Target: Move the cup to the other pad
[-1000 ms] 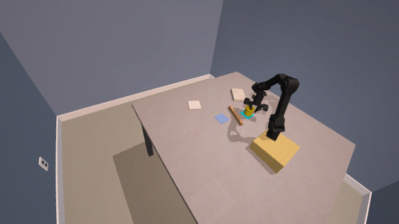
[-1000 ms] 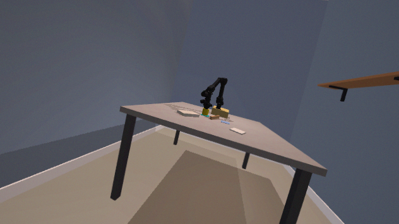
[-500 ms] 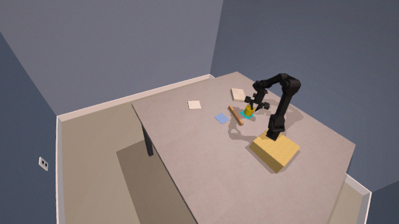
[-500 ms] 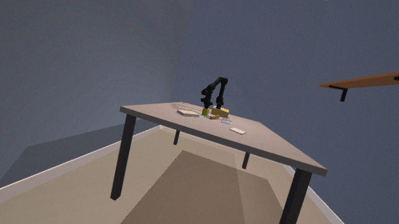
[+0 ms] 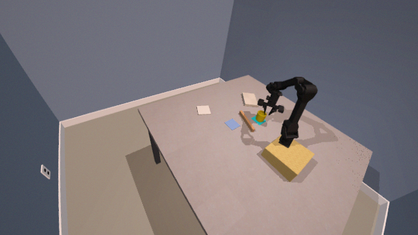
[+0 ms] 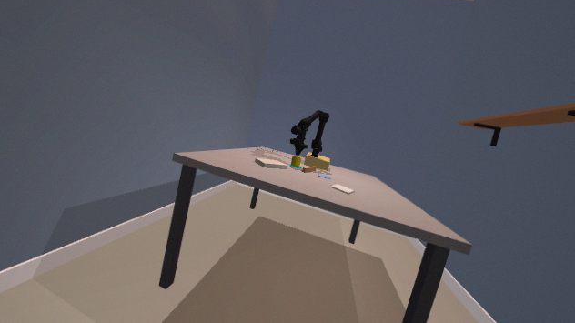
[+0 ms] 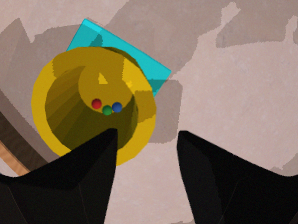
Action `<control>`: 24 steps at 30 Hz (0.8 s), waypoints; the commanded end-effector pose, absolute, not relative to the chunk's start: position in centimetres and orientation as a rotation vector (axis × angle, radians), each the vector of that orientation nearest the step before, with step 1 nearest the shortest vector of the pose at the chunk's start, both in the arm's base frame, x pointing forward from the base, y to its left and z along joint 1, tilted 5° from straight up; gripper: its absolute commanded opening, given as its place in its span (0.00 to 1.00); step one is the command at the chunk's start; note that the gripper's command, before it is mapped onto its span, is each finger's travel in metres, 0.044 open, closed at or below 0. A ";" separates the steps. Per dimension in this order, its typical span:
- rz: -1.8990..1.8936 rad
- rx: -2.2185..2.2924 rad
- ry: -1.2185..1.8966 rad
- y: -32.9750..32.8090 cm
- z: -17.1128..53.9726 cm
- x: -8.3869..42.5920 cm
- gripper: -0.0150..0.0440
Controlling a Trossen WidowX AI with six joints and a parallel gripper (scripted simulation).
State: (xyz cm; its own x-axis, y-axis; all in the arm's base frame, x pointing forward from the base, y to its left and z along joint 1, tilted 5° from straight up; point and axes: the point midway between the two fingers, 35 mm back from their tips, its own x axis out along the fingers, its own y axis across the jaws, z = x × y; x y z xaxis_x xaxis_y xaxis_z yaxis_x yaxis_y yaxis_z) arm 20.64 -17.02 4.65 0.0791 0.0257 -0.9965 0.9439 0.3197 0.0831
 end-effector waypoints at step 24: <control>-0.899 1.010 1.285 -17.1 8.5 20.1 1.00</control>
State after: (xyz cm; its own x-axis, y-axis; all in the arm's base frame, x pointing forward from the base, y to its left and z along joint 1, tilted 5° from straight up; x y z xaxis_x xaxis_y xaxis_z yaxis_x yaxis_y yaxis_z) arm 20.05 -16.84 6.76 0.0672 0.0365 -0.9971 0.9452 0.3176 0.0753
